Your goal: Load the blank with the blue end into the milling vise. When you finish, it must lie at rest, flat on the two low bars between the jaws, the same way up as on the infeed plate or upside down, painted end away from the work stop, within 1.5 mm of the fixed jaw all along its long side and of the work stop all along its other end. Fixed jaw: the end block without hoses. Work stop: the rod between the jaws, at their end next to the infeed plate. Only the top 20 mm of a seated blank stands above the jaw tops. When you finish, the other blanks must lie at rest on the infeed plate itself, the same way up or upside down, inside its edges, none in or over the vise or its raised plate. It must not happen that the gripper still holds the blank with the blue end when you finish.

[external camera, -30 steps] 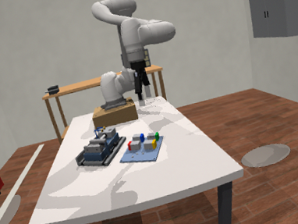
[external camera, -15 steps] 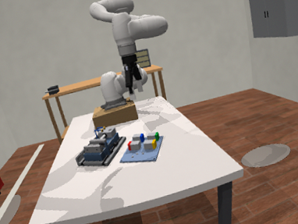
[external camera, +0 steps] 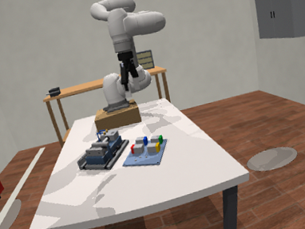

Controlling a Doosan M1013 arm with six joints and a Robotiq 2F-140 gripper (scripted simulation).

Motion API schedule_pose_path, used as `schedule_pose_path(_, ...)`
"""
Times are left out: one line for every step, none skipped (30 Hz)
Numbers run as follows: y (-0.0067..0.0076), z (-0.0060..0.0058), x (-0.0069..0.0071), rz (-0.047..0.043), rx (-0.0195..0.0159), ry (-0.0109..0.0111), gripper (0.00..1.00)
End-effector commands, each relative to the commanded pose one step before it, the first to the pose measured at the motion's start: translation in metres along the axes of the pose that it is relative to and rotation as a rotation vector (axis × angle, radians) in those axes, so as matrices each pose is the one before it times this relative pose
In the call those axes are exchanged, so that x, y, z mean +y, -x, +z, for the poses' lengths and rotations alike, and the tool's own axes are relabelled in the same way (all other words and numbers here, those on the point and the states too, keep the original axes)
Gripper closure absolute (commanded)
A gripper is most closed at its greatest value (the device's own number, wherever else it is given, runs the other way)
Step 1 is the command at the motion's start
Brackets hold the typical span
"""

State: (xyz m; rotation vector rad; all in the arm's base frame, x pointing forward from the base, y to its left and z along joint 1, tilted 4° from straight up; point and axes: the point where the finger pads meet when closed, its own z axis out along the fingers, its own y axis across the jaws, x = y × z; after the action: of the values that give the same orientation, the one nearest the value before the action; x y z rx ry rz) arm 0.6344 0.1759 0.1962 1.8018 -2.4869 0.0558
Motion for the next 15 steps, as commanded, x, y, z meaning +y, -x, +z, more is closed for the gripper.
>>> schedule_pose_path(-0.00467,-0.00459,-0.00025,-0.00010,-0.00022,0.00012,0.00)
schedule_pose_path(0.00311,0.00295,0.00022,-0.00004,0.00006,-0.00008,0.00)
schedule_pose_path(0.00019,0.00019,0.00001,0.00000,0.00000,0.00001,0.00)
schedule_pose_path(0.00019,0.00019,0.00001,0.00000,0.00000,0.00001,0.00)
schedule_pose_path(0.00019,0.00019,0.00001,0.00000,0.00000,0.00001,0.00)
schedule_pose_path(0.00019,0.00019,0.00001,0.00000,0.00000,0.00001,0.00)
schedule_pose_path(0.00019,0.00019,0.00001,0.00000,0.00000,0.00001,0.00)
schedule_pose_path(0.00019,0.00019,0.00001,0.00000,0.00000,0.00001,0.00)
schedule_pose_path(0.00019,0.00019,0.00001,0.00000,0.00000,0.00001,0.00)
schedule_pose_path(0.00019,0.00019,0.00001,0.00000,0.00000,0.00001,0.00)
schedule_pose_path(0.00019,0.00019,0.00001,0.00000,0.00000,0.00001,0.00)
schedule_pose_path(0.00019,0.00019,0.00001,0.00000,0.00000,0.00001,0.00)
schedule_pose_path(0.00019,0.00019,0.00001,0.00000,0.00000,0.00001,0.00)
schedule_pose_path(0.00019,0.00019,0.00001,0.00000,0.00000,0.00001,0.00)
schedule_pose_path(0.00019,0.00019,0.00001,0.00000,0.00000,0.00001,0.00)
